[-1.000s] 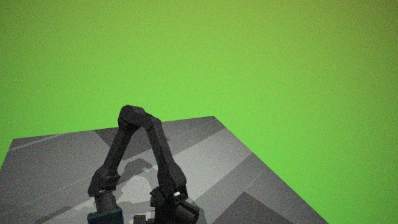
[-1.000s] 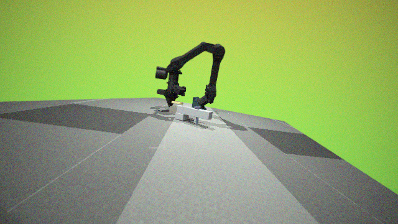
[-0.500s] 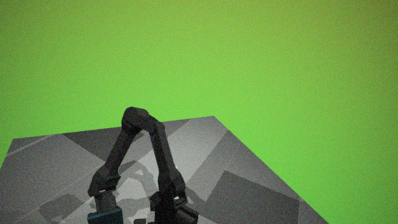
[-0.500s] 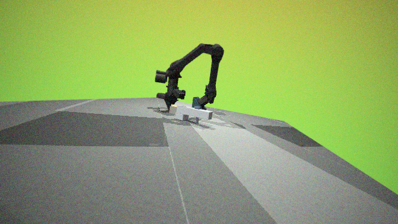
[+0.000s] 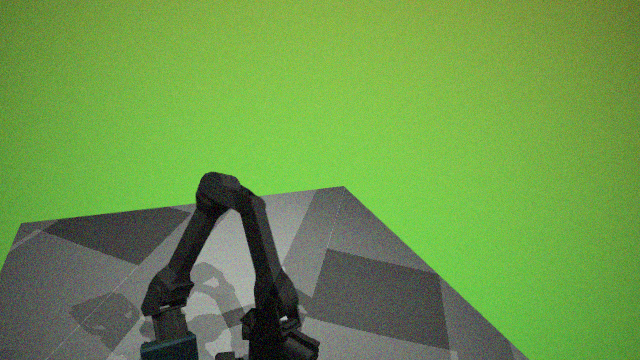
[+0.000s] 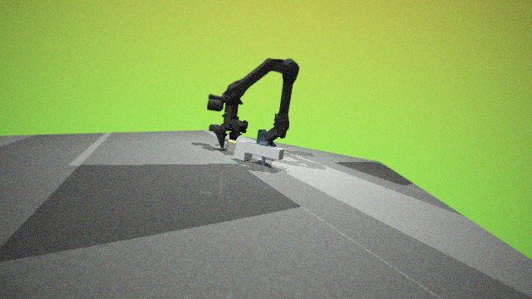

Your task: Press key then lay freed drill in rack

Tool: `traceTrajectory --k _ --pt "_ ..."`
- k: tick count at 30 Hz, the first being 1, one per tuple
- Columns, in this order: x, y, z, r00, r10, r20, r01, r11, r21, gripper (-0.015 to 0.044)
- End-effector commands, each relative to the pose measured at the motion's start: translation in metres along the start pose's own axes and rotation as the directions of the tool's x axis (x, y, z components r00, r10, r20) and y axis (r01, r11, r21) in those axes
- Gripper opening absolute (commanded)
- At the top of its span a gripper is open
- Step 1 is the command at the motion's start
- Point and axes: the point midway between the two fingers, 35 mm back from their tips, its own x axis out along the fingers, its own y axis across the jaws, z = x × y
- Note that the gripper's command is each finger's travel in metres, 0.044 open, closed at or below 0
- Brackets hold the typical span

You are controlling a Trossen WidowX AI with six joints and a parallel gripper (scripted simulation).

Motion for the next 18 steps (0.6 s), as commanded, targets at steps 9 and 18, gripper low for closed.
traceTrajectory --k 9,18 --pt "-0.030 0.002 0.001 1.000 -0.002 0.002 0.002 1.000 0.003 0.0440" --pt "-0.075 0.000 -0.001 1.000 -0.002 0.001 0.002 1.000 0.004 0.0440"
